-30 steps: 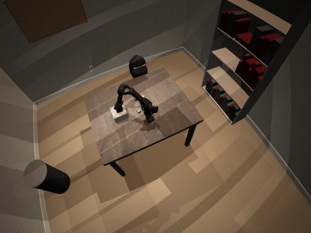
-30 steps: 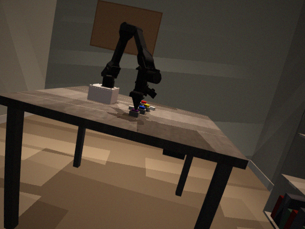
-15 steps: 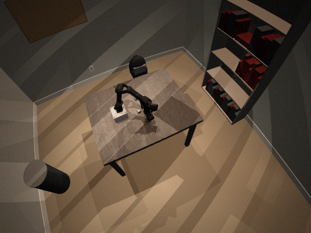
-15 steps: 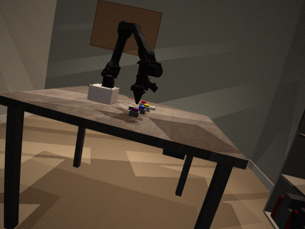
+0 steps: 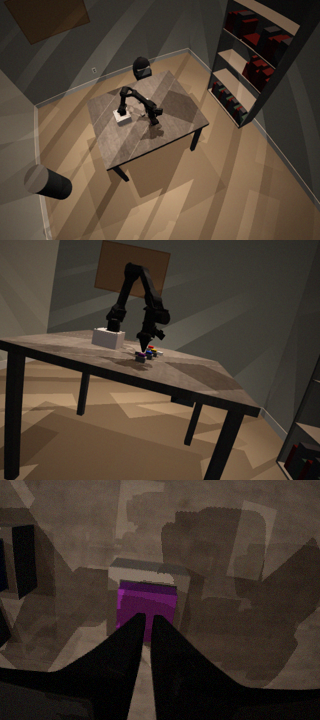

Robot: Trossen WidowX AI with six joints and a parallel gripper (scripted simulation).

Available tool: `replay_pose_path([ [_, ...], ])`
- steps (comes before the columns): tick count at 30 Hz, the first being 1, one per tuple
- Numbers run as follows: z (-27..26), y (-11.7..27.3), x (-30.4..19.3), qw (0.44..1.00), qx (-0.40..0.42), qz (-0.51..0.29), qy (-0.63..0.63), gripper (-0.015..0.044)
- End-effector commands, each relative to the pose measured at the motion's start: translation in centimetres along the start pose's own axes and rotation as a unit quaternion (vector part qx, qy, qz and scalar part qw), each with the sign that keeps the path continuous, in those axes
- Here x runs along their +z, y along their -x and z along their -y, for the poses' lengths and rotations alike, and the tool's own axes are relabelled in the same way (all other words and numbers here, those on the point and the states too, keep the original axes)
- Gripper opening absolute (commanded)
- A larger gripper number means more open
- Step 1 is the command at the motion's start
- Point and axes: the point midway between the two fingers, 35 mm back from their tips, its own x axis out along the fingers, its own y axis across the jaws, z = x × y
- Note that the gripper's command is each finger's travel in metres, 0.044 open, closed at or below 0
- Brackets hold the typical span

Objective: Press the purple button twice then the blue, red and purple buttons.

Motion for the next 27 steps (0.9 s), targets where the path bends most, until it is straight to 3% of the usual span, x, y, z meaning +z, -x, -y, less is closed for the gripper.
replay_pose_path([
  [1,-0.16,-0.9,-0.35,1.0,0.002,-0.007,0.0,0.002],
  [27,-0.19,-1.77,-0.4,1.0,0.002,-0.007,0.0,0.002],
])
